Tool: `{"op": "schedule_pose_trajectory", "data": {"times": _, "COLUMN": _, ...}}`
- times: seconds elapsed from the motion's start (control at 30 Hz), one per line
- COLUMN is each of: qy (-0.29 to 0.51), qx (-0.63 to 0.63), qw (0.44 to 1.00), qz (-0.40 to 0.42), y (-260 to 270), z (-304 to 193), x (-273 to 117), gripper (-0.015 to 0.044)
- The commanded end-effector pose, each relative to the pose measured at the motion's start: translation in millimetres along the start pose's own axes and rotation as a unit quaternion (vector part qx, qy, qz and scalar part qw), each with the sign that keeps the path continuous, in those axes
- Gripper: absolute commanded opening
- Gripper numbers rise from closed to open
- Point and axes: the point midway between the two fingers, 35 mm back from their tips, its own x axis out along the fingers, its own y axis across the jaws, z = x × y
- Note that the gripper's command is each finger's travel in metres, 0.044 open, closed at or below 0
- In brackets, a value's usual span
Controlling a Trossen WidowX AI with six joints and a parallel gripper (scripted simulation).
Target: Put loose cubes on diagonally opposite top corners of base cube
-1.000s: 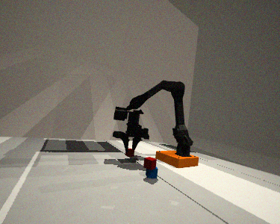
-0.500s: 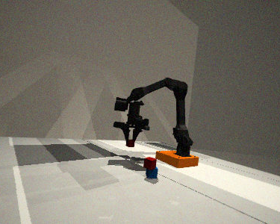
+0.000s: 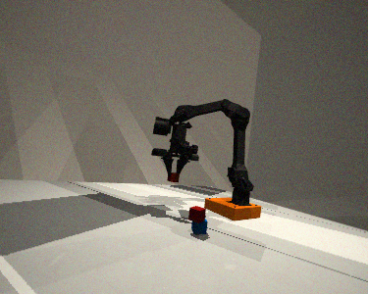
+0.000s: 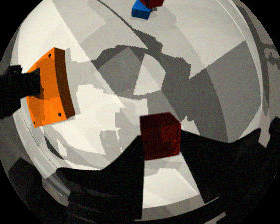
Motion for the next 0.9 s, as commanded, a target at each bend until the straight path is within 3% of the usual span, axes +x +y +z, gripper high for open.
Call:
{"op": "schedule_pose_trajectory", "data": {"times": 0.0, "qy": 0.001, "qx": 0.008, "qw": 1.000, "qz": -0.002, "y": -1, "z": 2, "x": -4, "gripper": 0.0105}}
{"op": "schedule_pose_trajectory", "data": {"times": 0.87, "qy": -0.004, "qx": 0.233, "qw": 0.972, "qz": -0.002, "y": -19, "z": 84, "x": 0, "gripper": 0.0105}}
